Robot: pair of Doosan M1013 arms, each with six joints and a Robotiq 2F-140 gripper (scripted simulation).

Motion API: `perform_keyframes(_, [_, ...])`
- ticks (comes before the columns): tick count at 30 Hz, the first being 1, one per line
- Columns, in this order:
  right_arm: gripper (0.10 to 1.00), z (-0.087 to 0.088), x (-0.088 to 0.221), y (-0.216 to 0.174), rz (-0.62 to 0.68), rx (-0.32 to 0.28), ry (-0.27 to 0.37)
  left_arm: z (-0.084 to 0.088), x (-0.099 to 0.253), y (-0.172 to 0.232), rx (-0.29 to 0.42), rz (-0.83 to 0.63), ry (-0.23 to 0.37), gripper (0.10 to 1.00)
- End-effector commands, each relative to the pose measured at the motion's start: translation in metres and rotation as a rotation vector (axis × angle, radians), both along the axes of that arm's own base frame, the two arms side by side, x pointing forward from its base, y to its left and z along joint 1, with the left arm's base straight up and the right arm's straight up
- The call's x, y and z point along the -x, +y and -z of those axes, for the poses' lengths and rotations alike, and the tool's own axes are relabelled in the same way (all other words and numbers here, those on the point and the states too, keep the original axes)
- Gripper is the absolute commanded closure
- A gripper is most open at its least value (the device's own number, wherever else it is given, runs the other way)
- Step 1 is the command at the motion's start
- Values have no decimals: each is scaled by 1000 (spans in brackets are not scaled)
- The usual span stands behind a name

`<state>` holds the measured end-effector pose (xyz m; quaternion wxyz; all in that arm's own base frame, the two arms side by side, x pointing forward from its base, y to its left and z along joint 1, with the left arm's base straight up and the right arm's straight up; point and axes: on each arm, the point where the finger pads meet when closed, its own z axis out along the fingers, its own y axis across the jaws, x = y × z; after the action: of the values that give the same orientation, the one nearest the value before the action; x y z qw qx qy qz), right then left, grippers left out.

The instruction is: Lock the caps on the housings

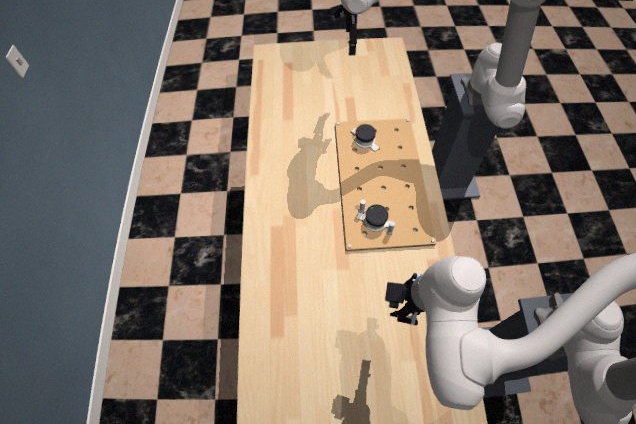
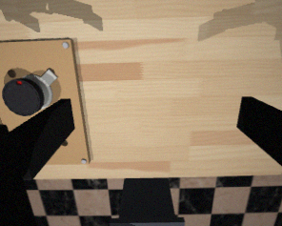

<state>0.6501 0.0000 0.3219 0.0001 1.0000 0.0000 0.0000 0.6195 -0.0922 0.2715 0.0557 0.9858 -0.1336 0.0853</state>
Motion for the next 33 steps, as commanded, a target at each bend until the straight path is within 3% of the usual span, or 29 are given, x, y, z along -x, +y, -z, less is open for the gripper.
perform_keyframes(1, [98, -1, 0, 0, 0, 0, -1, 15, 8, -28, 37, 81, -56, 759])
perform_keyframes(18, [98, -1, 0, 0, 0, 0, -1, 70, 38, -122, 150, 350, -232, 759])
perform_keyframes(26, [98, -1, 0, 0, 0, 0, -1, 74, 40, -130, 159, 373, -246, 759])
perform_keyframes(33, [98, -1, 0, 0, 0, 0, -1, 92, 49, -160, 195, 459, -303, 759])
